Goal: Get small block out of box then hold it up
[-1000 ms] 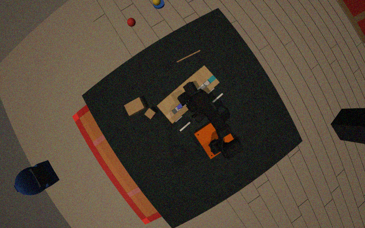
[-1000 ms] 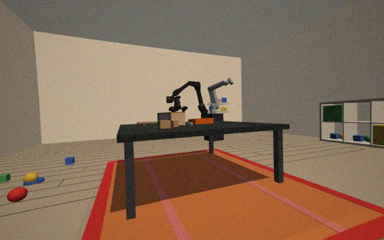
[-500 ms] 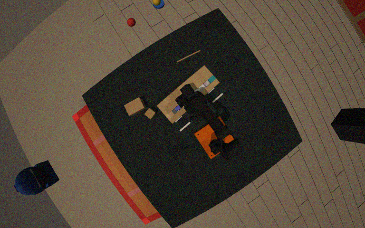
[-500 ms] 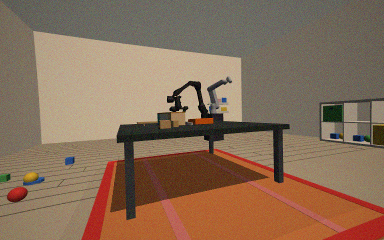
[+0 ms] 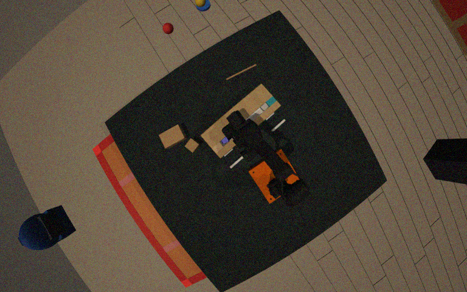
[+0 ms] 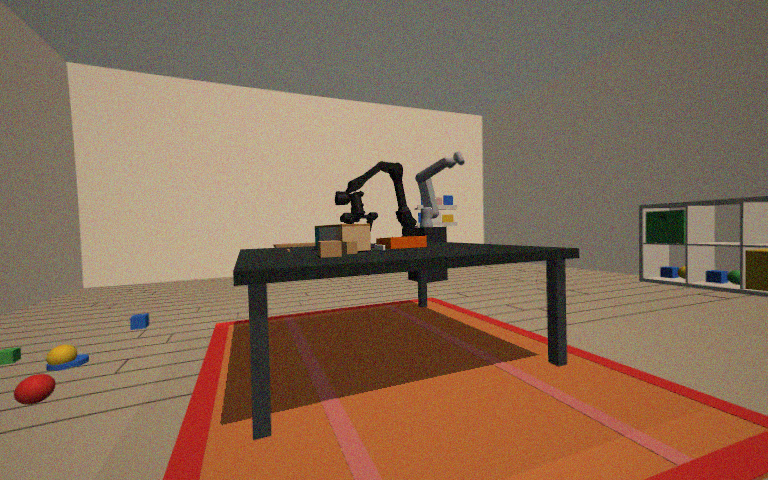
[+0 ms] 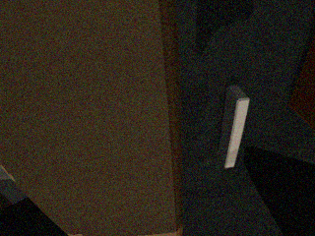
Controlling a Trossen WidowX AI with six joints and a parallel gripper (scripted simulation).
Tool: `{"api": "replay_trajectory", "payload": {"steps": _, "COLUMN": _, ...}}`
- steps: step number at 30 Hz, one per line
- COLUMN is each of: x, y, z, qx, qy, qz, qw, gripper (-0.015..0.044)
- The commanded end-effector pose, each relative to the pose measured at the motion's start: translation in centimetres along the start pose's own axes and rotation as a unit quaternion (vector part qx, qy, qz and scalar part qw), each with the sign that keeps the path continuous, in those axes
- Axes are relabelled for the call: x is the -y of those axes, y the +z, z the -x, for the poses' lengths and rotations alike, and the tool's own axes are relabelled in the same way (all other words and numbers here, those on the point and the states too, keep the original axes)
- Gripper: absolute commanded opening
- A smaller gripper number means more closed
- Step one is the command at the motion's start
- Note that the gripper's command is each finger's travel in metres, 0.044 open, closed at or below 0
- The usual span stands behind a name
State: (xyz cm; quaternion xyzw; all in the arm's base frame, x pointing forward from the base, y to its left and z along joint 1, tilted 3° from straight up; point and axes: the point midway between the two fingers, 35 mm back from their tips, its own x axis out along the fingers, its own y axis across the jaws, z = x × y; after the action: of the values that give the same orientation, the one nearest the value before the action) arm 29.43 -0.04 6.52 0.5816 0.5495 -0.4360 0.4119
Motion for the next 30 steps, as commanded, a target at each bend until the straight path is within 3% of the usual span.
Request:
{"api": "replay_trajectory", "payload": {"steps": 1, "x": -0.3, "y": -0.9, "z": -0.2, "qx": -0.004, "qy": 0.006, "qz": 0.011, "qw": 1.0, "gripper": 0.04}}
{"api": "replay_trajectory", "payload": {"steps": 15, "x": -0.3, "y": -2.2, "z": -0.7, "qx": -0.005, "qy": 0.006, "qz": 0.011, "qw": 1.0, "gripper": 0.04}}
{"api": "replay_trajectory", "payload": {"steps": 23, "x": 0.1, "y": -3.5, "z": 5.5, "qx": -0.001, "qy": 0.0, "qz": 0.001, "qw": 1.0, "gripper": 0.04}}
{"api": "replay_trajectory", "payload": {"steps": 29, "x": -0.1, "y": -3.5, "z": 5.3, "qx": -0.001, "qy": 0.001, "qz": 0.003, "qw": 1.0, "gripper": 0.04}}
{"api": "replay_trajectory", "payload": {"steps": 30, "x": 0.0, "y": -3.6, "z": 5.3, "qx": 0.002, "qy": 0.002, "qz": 0.013, "qw": 1.0, "gripper": 0.0374}}
